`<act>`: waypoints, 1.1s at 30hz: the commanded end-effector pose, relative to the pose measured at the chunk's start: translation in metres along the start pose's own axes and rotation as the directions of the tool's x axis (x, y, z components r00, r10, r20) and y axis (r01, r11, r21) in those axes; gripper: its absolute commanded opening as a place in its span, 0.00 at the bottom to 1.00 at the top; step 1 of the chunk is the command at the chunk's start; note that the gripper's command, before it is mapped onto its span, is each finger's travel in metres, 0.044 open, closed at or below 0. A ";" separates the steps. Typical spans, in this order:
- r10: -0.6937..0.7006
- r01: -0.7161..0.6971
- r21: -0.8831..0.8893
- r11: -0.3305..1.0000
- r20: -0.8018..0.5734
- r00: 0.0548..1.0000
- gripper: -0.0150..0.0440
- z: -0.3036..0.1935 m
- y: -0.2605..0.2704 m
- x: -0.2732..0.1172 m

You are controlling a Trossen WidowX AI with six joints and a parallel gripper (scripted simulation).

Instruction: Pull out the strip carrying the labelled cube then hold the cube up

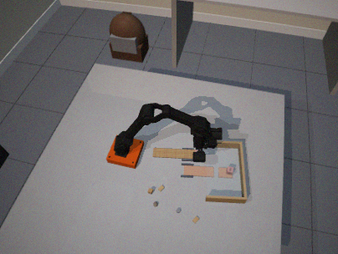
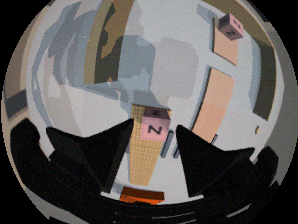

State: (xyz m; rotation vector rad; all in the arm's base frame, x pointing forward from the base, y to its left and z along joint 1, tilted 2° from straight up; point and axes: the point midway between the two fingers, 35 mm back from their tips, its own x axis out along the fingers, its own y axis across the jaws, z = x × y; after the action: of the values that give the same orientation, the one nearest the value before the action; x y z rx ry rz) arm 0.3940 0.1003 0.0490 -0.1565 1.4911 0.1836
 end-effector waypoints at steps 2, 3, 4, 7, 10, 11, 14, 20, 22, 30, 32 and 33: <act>0.002 -0.002 -0.004 1.000 -0.012 1.000 0.68 -0.002 0.000 0.012; 0.002 -0.002 -0.004 1.000 -0.012 1.000 0.68 -0.003 0.000 0.014; 0.002 -0.002 -0.004 1.000 -0.012 1.000 0.68 -0.003 0.001 0.015; 0.002 -0.002 -0.004 1.000 -0.012 1.000 0.68 -0.003 0.001 0.019; 0.002 -0.002 -0.004 1.000 -0.012 1.000 0.68 -0.003 0.001 0.019; 0.002 -0.002 -0.004 1.000 -0.012 1.000 0.68 -0.003 0.001 0.019; 0.002 -0.002 -0.004 1.000 -0.012 1.000 0.68 -0.003 0.001 0.019; 0.000 0.000 -0.001 1.000 -0.008 1.000 0.48 -0.002 0.000 0.017; 0.000 0.000 -0.001 1.000 -0.008 1.000 0.45 -0.002 0.000 0.017; 0.000 0.000 -0.001 1.000 -0.009 1.000 0.25 -0.007 0.000 0.012; 0.000 0.000 -0.002 1.000 -0.010 1.000 0.25 -0.014 0.000 0.006; 0.000 0.000 -0.002 1.000 -0.010 1.000 0.25 -0.018 0.000 0.003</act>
State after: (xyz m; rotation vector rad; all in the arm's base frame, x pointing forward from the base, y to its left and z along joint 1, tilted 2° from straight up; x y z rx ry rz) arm 0.3855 0.0985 0.0370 -0.1584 1.5006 0.1835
